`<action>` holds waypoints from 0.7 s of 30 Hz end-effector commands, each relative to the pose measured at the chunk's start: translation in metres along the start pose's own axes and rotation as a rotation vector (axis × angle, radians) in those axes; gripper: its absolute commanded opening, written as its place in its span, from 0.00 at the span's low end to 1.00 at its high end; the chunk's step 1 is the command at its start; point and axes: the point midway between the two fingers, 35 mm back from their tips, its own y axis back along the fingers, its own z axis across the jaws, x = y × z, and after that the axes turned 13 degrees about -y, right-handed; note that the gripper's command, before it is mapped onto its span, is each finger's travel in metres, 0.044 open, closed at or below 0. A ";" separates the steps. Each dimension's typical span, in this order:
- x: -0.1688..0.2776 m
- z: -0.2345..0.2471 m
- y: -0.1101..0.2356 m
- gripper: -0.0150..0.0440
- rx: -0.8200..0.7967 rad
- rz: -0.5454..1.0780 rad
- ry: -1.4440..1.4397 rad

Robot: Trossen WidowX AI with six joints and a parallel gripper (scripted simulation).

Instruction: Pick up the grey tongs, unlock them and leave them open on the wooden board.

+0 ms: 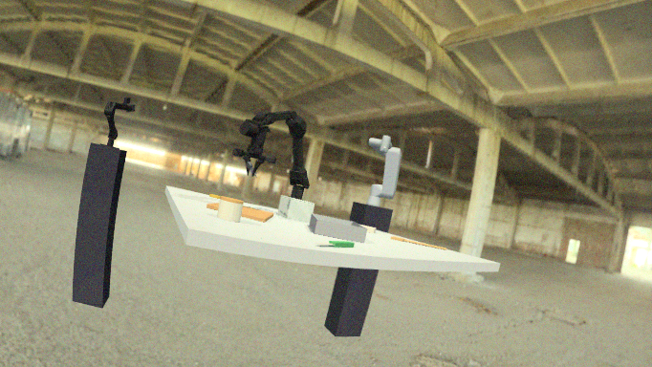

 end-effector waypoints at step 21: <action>0.010 0.010 -0.001 0.00 0.094 0.296 -0.105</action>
